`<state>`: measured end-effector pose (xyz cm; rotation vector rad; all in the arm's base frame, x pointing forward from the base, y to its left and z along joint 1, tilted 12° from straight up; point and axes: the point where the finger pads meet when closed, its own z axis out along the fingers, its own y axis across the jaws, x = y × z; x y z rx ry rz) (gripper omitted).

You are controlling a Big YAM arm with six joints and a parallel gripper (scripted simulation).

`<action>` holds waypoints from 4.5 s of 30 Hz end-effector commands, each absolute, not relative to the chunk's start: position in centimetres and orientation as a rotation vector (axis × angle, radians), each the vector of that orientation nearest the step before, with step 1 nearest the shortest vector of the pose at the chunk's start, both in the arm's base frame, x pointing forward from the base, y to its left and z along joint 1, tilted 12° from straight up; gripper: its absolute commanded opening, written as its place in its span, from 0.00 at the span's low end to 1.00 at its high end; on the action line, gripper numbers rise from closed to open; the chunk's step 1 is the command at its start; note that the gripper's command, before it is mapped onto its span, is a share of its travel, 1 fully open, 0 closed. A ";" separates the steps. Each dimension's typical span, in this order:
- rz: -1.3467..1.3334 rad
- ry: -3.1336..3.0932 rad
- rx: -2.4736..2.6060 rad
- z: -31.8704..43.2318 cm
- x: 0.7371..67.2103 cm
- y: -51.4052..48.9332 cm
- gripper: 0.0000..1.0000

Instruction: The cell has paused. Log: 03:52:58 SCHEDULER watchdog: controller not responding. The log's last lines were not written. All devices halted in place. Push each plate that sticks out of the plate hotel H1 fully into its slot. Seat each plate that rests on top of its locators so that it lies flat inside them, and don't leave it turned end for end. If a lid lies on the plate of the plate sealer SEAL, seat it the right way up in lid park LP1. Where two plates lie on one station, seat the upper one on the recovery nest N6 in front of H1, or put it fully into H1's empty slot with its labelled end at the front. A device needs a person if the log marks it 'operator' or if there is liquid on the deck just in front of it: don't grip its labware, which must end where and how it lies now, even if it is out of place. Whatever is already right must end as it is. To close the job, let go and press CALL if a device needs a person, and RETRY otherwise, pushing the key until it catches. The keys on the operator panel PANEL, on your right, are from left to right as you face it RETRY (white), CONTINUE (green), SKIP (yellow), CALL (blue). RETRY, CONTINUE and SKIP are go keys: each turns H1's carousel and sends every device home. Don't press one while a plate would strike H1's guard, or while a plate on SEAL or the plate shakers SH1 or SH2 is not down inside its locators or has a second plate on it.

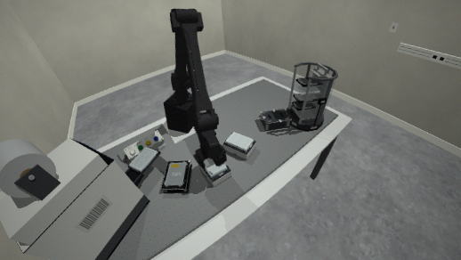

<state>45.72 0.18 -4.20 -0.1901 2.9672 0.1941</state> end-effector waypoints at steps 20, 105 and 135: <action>0.181 2.937 -0.188 -2.0 46.5 -0.7 0.84; 0.187 2.950 -0.193 -0.8 46.2 -0.8 0.84; 0.289 2.946 -0.196 -1.3 46.8 -0.8 0.84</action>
